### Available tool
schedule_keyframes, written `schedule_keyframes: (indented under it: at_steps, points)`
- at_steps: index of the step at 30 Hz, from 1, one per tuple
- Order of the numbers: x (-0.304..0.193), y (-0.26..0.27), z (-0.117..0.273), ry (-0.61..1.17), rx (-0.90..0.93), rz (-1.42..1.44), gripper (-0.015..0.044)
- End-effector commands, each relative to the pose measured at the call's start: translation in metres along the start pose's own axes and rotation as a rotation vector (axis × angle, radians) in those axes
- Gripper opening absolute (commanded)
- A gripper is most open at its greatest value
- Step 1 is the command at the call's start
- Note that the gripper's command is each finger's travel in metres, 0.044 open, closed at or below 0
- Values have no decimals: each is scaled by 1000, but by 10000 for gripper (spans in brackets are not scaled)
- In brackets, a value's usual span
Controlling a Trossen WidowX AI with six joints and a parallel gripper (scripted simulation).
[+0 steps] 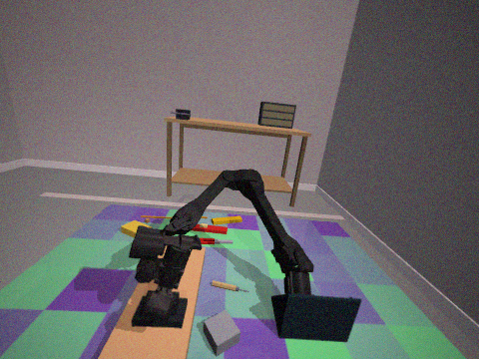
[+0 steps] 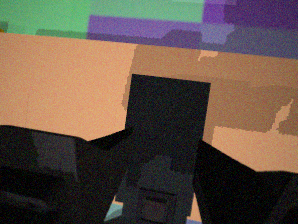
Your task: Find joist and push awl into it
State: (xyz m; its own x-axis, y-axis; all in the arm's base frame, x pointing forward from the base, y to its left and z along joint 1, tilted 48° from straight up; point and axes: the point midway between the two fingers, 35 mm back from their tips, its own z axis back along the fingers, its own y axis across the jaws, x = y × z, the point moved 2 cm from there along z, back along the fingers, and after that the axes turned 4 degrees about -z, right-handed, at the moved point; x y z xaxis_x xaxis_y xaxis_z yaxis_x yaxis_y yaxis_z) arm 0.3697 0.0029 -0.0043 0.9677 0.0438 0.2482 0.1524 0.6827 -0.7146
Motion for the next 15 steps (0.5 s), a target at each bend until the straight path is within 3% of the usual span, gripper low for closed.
schedule_keyframes:
  at_steps: [1,15]
  points:
    - [-1,-10,0,1,-7,-1,0]
    - [1,-31,0,1,-8,0,0]
